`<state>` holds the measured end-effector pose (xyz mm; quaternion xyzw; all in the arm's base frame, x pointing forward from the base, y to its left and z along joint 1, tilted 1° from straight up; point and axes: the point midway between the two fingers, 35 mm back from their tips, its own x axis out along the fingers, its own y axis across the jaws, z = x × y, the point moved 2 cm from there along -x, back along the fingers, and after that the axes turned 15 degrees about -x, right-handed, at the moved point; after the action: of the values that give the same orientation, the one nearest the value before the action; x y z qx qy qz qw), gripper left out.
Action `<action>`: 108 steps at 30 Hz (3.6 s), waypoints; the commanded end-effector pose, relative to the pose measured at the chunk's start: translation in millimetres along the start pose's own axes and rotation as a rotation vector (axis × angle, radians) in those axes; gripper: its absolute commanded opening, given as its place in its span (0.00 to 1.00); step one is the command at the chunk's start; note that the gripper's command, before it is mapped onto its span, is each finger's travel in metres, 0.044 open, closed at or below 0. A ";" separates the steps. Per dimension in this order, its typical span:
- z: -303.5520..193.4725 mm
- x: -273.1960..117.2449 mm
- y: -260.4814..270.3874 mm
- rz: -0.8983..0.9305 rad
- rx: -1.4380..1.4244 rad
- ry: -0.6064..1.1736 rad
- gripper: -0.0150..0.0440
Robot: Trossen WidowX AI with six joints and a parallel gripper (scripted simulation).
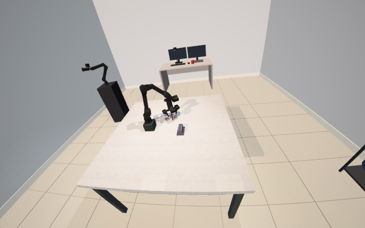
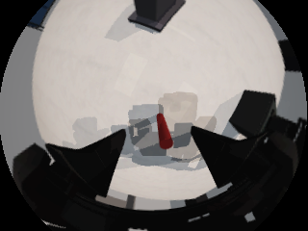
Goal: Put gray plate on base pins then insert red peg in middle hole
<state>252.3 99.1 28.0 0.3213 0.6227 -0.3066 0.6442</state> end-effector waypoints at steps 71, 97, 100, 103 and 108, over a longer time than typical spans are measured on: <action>3.2 -57.2 2.9 -0.026 0.001 0.007 0.25; 75.4 -61.0 1.7 -0.023 0.001 0.002 0.25; 84.0 -61.3 0.3 -0.022 0.001 0.001 0.25; 92.7 -61.7 -1.5 -0.022 0.001 0.001 0.25; 107.2 -62.2 -5.0 -0.022 0.001 -0.001 0.25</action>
<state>307.7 16.8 93.5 0.3170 0.6224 -0.3137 0.6432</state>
